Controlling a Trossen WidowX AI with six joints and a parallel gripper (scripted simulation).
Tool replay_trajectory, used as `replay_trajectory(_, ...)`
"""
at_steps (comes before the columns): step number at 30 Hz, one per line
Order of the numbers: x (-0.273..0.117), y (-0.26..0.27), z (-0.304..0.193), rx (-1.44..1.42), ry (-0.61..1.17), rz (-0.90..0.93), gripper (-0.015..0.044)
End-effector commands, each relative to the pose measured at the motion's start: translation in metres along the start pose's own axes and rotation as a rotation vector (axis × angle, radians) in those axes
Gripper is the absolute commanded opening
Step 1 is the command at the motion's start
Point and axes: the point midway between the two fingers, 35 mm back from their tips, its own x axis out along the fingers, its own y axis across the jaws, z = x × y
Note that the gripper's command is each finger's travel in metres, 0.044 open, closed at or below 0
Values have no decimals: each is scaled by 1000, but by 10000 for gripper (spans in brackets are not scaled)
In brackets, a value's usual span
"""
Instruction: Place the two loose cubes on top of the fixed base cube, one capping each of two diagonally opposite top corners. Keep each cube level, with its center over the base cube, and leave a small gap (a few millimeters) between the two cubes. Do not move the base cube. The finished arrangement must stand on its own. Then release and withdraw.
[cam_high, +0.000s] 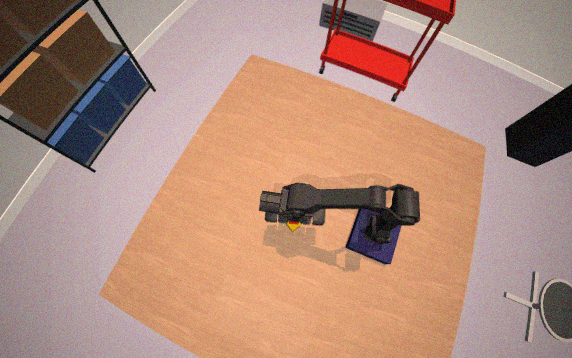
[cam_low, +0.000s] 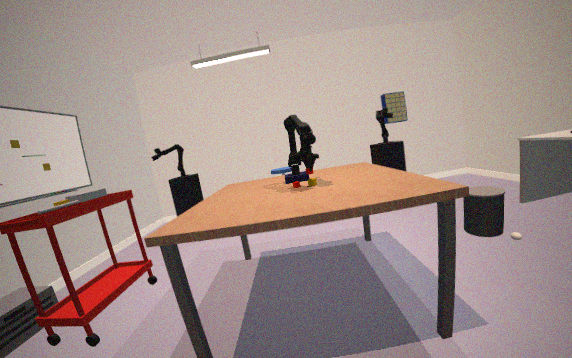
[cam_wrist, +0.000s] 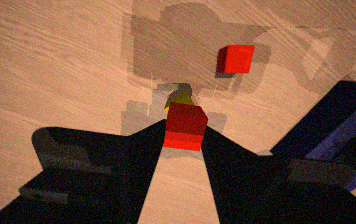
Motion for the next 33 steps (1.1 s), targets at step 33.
replay_trajectory(33,30,-1,-29,95,5,7,105)
